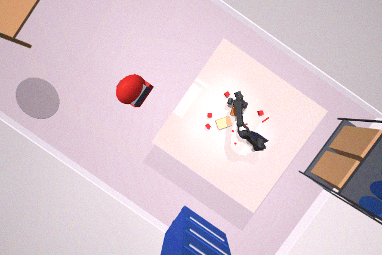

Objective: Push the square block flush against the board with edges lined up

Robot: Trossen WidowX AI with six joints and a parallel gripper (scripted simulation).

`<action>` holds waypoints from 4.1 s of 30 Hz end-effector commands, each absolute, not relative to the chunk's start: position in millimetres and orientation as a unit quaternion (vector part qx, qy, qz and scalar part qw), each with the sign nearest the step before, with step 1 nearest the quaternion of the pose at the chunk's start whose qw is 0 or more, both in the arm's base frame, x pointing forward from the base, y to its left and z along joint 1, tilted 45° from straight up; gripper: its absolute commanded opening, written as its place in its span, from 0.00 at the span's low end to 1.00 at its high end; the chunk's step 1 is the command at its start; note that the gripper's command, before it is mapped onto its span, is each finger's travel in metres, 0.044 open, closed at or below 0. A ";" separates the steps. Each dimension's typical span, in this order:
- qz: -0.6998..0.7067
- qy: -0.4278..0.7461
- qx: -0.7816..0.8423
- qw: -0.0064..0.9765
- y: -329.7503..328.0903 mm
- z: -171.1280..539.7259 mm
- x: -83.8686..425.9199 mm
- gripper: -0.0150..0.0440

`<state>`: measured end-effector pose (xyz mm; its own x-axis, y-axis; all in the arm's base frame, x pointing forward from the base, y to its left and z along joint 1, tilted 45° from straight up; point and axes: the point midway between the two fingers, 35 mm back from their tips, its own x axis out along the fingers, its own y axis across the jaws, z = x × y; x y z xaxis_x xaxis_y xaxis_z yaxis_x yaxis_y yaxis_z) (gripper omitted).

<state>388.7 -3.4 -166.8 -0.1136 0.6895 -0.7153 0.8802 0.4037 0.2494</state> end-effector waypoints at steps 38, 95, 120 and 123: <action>-0.120 0.732 0.538 0.399 32.4 -128.0 365.2 0.25; -0.120 0.733 0.539 0.398 42.8 -116.5 351.0 0.25; -0.121 0.733 0.538 0.399 -5.2 -88.0 362.7 0.25; -0.102 0.735 0.528 0.413 -6.5 -88.6 360.2 0.25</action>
<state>363.3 -5.1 -88.1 -0.0940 0.6941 -0.7137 0.8786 0.3950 0.2684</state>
